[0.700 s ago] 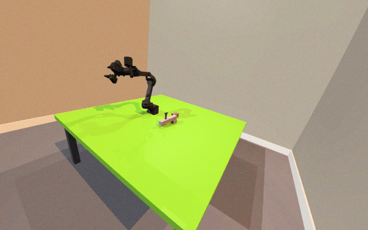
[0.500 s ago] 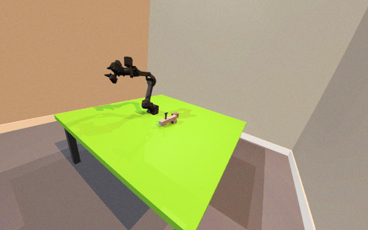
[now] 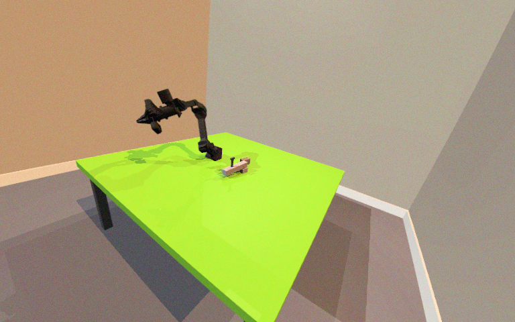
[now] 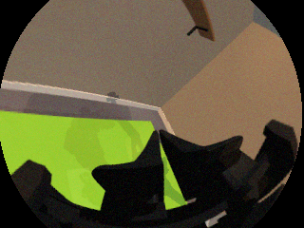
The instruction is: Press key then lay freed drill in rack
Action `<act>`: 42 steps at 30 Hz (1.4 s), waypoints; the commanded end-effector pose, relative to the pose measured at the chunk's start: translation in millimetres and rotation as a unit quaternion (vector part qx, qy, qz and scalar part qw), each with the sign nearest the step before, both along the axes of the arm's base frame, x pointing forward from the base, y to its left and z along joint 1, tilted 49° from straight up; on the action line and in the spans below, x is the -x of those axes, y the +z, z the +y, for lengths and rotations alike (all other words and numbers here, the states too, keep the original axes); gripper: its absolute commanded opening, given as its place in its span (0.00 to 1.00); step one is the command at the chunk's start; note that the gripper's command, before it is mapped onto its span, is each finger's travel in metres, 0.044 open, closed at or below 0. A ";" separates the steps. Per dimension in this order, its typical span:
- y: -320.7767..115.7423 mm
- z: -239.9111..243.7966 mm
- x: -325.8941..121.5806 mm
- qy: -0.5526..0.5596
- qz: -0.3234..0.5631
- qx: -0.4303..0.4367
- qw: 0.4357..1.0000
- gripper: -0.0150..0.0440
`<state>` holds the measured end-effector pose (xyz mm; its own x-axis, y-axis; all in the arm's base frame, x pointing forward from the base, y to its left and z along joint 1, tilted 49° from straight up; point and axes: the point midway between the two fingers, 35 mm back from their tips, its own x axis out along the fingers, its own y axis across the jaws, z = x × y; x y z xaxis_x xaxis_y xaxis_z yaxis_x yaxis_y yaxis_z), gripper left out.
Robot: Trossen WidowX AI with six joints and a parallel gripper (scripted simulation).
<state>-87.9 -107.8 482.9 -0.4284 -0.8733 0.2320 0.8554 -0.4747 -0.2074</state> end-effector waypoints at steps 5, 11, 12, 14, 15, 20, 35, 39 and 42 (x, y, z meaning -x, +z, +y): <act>-23.4 -64.6 -124.4 0.208 0.078 -0.085 0.971 0.25; -64.3 -69.2 -220.3 0.348 0.129 -0.166 0.914 0.25; -72.6 -66.3 -235.4 0.369 0.137 -0.182 0.901 0.25; -90.2 -57.5 -263.9 0.407 0.155 -0.213 0.875 0.25; -99.4 -51.7 -277.1 0.425 0.164 -0.229 0.860 0.25; -149.9 -10.4 -332.7 0.496 0.211 -0.311 0.782 0.25; -295.7 165.2 -346.1 0.480 0.429 -0.531 0.551 0.25; -300.0 171.8 -341.6 0.471 0.441 -0.536 0.544 0.25; -299.2 166.3 -343.7 0.478 0.439 -0.529 0.547 0.25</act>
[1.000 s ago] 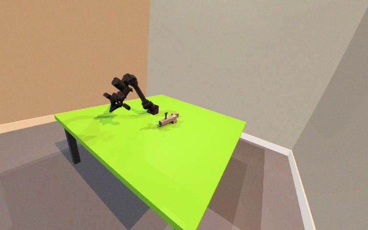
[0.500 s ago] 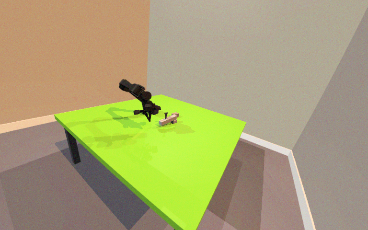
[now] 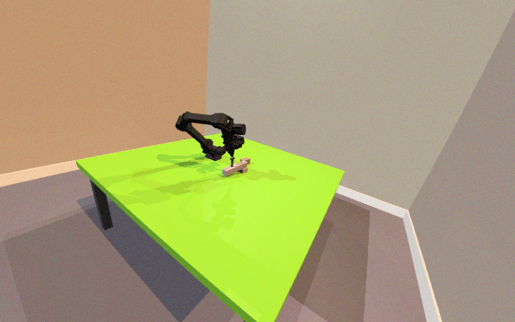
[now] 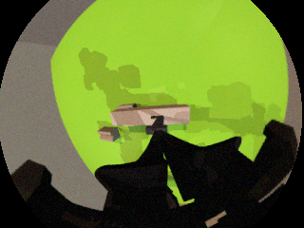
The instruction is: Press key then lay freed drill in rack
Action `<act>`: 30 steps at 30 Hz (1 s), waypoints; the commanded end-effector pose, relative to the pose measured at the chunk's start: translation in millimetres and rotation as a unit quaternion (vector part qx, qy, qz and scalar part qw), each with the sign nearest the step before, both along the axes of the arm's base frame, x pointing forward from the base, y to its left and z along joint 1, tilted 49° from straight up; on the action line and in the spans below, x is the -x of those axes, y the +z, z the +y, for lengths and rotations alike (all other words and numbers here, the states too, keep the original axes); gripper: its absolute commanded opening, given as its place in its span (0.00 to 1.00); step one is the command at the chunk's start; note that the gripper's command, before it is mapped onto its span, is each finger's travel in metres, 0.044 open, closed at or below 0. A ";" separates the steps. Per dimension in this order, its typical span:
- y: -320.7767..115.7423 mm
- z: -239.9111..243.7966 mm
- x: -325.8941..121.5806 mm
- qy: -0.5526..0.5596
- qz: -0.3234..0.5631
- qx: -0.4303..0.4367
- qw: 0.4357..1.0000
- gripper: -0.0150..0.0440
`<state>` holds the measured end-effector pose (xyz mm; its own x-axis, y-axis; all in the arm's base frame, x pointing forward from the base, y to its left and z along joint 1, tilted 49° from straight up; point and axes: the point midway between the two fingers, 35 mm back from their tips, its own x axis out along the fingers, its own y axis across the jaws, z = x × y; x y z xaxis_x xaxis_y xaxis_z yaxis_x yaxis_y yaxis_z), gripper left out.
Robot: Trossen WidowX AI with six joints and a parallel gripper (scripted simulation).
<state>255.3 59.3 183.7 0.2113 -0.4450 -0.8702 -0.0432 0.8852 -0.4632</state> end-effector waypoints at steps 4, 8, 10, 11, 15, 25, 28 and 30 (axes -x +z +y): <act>-4.6 -1.9 -0.4 -0.004 0.007 -0.001 1.000 0.25; -8.4 -3.1 -0.8 -0.005 0.009 -0.001 1.000 0.25; -10.3 -3.5 -0.7 -0.005 0.009 -0.001 1.000 0.25; -11.1 -3.6 -0.6 -0.005 0.009 -0.001 1.000 0.25; -13.2 -3.8 0.7 -0.005 0.009 -0.001 1.000 0.25; -12.8 -3.9 3.3 -0.005 0.009 -0.001 1.000 0.25; -12.7 -4.0 4.1 -0.005 0.009 -0.001 1.000 0.25; -12.7 -4.1 4.8 -0.005 0.009 -0.001 1.000 0.25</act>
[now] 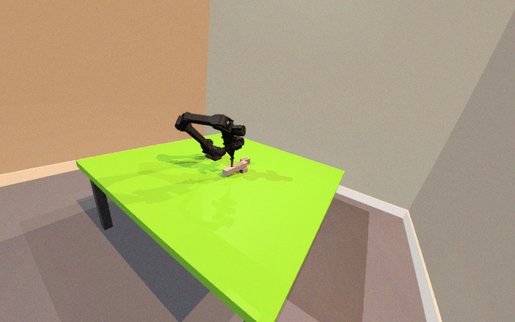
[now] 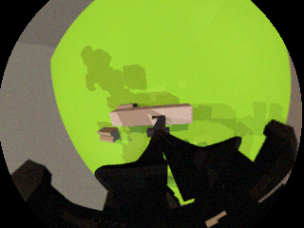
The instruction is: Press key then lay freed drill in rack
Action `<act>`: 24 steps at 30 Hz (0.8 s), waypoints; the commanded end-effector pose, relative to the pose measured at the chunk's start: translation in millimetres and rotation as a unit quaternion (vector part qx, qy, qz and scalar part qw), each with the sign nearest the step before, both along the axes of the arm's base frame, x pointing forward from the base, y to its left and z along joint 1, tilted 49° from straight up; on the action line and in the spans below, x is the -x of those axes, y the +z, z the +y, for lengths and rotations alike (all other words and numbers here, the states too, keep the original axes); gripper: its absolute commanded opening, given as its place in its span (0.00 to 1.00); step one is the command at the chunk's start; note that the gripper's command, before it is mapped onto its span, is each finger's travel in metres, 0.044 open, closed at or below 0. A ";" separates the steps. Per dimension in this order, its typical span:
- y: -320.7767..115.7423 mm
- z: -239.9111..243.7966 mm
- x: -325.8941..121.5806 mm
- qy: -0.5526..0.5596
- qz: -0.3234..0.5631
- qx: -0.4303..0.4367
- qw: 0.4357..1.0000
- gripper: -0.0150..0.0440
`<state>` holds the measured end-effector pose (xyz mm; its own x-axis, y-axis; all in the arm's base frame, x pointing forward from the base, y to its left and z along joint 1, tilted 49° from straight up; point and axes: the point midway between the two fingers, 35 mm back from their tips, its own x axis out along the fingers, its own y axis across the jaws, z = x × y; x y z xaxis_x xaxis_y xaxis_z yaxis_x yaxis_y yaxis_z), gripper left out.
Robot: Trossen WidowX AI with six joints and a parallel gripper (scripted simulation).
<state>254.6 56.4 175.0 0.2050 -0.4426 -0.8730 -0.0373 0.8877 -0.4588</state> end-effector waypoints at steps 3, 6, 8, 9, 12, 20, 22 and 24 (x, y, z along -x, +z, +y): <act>-3.8 -1.3 5.1 -0.001 0.007 0.001 1.000 0.25; -3.8 -1.4 5.8 -0.001 0.008 0.001 1.000 0.25; -3.7 -1.5 5.3 -0.001 0.007 0.001 1.000 0.25; -3.6 -1.6 4.9 -0.001 0.007 0.001 1.000 0.25; -3.5 -2.3 3.3 -0.001 0.007 0.001 1.000 0.25; -4.9 -4.5 -0.5 -0.001 0.007 0.001 1.000 0.25; -5.3 -4.9 -1.0 -0.001 0.007 0.001 1.000 0.25; -5.8 -5.4 -1.5 -0.001 0.007 0.001 1.000 0.25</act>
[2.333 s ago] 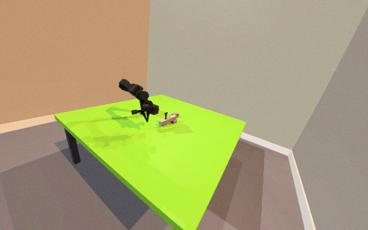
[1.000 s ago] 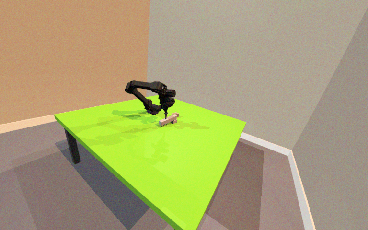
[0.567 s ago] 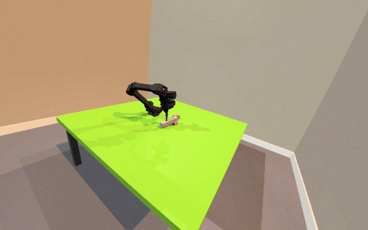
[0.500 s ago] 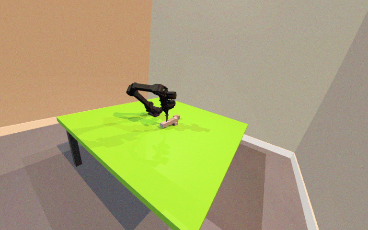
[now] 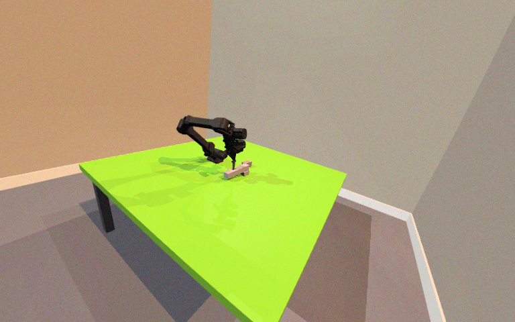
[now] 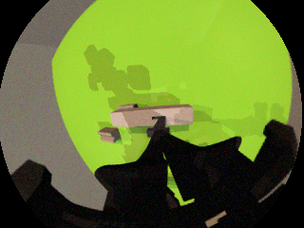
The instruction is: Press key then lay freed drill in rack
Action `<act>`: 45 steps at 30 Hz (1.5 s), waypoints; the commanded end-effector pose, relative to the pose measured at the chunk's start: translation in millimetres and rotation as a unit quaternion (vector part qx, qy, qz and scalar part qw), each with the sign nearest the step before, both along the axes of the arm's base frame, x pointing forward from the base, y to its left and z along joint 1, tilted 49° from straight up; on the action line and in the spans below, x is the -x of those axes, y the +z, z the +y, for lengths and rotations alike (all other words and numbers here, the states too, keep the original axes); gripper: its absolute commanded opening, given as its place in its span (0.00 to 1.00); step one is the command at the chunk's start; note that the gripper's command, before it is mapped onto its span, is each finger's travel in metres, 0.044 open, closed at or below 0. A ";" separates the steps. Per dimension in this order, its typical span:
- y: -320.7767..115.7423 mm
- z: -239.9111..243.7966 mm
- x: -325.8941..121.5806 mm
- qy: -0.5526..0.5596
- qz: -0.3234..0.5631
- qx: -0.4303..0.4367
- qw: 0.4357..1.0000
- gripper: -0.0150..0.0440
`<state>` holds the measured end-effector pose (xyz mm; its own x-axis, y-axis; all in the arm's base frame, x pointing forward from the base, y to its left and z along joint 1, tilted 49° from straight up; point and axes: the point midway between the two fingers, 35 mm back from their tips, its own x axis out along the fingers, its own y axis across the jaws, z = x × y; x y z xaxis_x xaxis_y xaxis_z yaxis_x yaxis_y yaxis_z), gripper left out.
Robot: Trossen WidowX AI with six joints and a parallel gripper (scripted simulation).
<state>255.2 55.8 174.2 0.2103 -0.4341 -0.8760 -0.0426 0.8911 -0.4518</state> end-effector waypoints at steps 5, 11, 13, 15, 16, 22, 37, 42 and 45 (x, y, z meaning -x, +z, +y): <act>-6.3 -6.1 -1.4 -0.004 0.008 0.005 1.000 0.25; -7.6 -7.4 -1.2 -0.004 0.008 0.005 1.000 0.25; -8.0 -7.8 -0.9 -0.004 0.008 0.005 1.000 0.25; -8.5 -8.2 -0.4 -0.004 0.008 0.005 1.000 0.25; -8.7 -8.5 -0.2 -0.004 0.008 0.005 1.000 0.25; -10.2 -10.1 1.2 -0.004 0.008 0.005 1.000 0.25; -14.7 -14.4 1.3 -0.004 0.008 0.005 1.000 0.25; -16.3 -16.0 1.0 -0.004 0.008 0.005 1.000 0.25; -17.5 -17.1 0.8 -0.004 0.008 0.005 1.000 0.25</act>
